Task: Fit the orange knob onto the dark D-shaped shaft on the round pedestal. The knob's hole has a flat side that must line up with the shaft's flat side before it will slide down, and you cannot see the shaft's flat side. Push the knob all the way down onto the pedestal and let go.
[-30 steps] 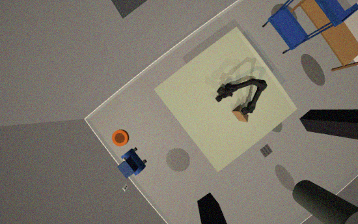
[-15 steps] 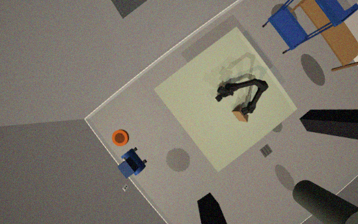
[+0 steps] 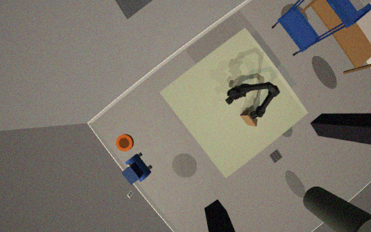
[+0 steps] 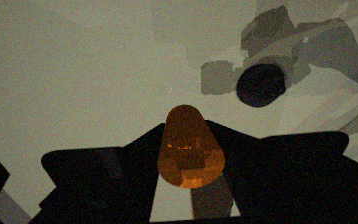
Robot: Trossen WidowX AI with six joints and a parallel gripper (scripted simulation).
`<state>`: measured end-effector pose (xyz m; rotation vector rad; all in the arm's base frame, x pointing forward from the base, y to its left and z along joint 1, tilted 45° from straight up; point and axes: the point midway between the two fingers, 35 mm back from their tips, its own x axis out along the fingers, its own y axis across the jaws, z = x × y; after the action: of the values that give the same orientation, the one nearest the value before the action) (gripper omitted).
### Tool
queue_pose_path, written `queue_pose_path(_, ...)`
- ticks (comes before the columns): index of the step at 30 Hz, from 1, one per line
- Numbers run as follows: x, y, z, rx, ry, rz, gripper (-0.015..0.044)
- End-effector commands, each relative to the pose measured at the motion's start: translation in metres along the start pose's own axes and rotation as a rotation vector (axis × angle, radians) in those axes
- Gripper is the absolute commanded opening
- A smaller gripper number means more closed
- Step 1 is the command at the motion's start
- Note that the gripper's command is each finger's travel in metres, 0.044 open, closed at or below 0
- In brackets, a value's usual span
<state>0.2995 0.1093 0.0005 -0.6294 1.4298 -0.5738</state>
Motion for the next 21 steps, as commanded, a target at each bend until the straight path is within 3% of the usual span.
queue_pose_path(1, -0.021, -0.001, -0.002, 0.012, 0.0, -0.002, 0.0)
queue_pose_path(21, -0.01, -0.04, 0.01, 0.0, 0.006, 0.015, 0.0)
